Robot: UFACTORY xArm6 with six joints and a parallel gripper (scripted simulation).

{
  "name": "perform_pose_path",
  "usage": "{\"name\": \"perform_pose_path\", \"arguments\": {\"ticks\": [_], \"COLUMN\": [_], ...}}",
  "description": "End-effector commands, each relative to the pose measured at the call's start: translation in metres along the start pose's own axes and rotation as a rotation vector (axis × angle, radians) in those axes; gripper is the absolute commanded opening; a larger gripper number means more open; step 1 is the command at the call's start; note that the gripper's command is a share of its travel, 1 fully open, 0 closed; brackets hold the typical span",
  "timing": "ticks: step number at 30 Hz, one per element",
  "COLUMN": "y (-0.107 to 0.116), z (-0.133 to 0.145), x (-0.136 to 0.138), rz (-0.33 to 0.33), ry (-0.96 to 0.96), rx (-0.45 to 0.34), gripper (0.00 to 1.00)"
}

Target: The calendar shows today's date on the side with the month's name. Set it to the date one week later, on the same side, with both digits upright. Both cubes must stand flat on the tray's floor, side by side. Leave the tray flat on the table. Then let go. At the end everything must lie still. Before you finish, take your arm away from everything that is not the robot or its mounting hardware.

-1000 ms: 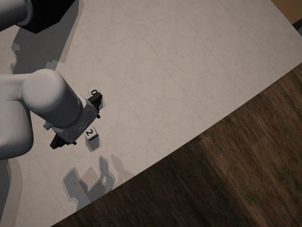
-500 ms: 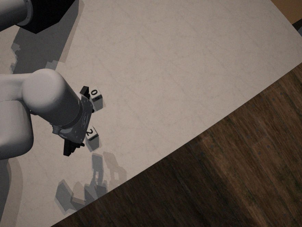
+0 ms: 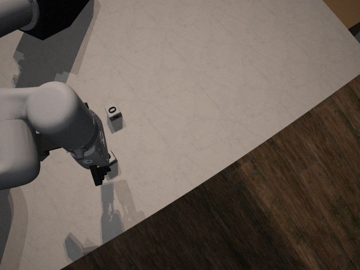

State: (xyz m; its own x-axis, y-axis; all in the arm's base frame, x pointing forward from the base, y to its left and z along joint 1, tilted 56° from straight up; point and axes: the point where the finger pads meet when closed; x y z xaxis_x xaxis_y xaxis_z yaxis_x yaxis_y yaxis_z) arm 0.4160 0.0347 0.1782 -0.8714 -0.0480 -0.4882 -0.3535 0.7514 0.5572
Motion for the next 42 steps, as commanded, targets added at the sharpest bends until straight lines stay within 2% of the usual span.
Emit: {"name": "perform_pose_path", "arguments": {"ticks": [1, 6, 12, 13, 42], "y": [0.0006, 0.0005, 0.0004, 0.0004, 0.0004], "z": [0.0003, 0.0003, 0.0003, 0.0003, 0.0003], "x": [-0.0007, -0.0005, -0.0005, -0.0005, -0.0005], "rz": [0.005, 0.005, 0.004, 0.004, 0.004], "ry": [0.173, 0.287, 0.306, 0.306, 0.306], "rx": [-0.006, -0.006, -0.006, -0.006, -0.006], "gripper": [1.00, 1.00, 1.00, 0.49, 0.49]}}
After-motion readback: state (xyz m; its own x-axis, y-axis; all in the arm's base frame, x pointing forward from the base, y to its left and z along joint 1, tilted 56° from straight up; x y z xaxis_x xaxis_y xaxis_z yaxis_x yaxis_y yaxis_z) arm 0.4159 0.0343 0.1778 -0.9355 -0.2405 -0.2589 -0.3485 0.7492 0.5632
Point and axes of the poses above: the point where the finger pads meet when closed, its own y axis back along the fingers, its own x axis across the jaws, z = x × y, and after that the axes turned 13 degrees about y, right-handed
